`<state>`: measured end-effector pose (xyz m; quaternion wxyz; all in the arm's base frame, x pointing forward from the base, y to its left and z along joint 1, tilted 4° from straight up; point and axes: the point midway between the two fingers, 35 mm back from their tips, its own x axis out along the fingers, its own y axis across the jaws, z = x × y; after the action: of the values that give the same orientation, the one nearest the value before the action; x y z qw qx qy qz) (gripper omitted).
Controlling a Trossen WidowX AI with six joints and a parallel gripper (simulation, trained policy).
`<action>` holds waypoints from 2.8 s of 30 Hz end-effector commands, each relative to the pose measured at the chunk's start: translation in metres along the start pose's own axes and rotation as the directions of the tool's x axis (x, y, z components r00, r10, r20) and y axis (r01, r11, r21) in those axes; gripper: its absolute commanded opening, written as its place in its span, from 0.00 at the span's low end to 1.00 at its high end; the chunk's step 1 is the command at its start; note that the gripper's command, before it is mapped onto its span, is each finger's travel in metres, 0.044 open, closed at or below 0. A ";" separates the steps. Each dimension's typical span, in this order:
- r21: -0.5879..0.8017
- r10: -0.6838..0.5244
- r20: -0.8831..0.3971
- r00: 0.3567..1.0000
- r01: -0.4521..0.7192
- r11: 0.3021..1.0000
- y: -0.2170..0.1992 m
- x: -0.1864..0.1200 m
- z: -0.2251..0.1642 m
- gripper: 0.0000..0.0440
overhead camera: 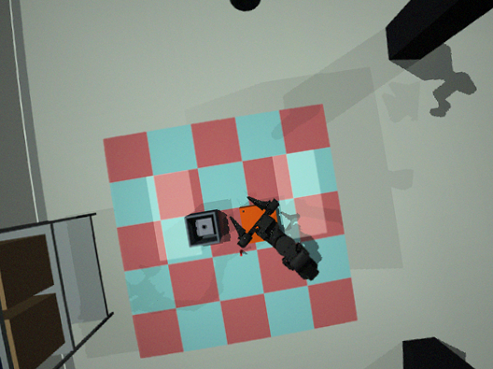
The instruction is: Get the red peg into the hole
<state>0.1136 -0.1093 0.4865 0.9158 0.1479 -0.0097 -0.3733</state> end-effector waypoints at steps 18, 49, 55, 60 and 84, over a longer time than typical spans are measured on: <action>0.430 0.311 -0.349 0.884 -0.144 0.891 0.063 0.036 -0.081 0.97; 0.567 0.432 -0.809 0.399 0.339 0.751 0.140 -0.012 -0.232 0.94; 0.482 0.387 -0.875 0.290 0.453 0.750 0.144 -0.031 -0.262 0.93; 0.389 0.331 -0.921 0.204 0.534 0.751 0.144 -0.047 -0.287 0.93; -0.066 -0.053 -0.998 -0.040 0.660 0.748 0.113 -0.101 -0.388 1.00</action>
<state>0.1725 0.1378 0.1662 0.4745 0.5706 0.5532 -0.3785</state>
